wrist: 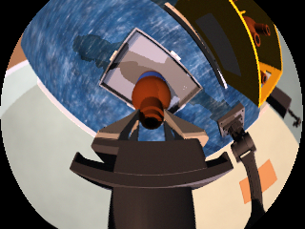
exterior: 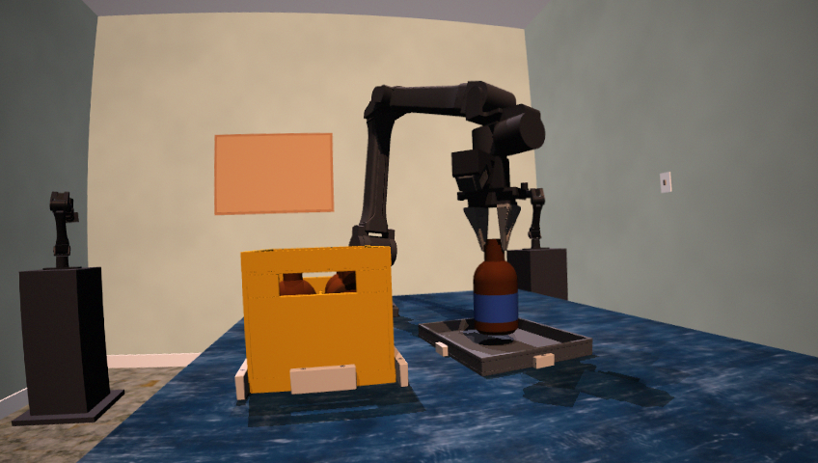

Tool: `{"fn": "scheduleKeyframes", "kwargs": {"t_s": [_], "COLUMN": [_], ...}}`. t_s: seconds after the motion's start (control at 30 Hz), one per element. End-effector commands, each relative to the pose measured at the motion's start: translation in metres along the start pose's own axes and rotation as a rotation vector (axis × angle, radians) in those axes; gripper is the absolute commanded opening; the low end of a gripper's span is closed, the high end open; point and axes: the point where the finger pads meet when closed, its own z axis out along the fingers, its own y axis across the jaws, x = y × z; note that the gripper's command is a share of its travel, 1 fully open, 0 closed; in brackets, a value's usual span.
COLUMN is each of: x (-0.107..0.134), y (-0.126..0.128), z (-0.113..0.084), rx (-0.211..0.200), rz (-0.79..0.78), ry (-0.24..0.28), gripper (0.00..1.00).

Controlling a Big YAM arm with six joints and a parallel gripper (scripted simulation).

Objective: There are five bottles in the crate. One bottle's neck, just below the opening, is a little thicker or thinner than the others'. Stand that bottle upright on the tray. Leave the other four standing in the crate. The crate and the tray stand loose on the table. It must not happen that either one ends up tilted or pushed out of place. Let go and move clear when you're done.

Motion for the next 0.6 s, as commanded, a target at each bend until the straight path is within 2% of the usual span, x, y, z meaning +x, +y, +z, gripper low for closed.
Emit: {"fn": "scheduleKeyframes", "kwargs": {"t_s": [0.0, 0.5, 0.53, 0.57], "x": [-0.0006, -0.0003, -0.0031, -0.0030], "y": [0.0094, 0.0089, 0.0154, 0.0148], "z": [-0.0118, -0.0053, -0.0110, -0.0088], "rx": [-0.034, -0.024, -0.041, -0.039], "rz": [0.000, 0.000, -0.002, -0.002], "ry": [-0.018, -0.013, -0.022, -0.021], "gripper": [0.00, 0.00, 0.00, 0.00]}}
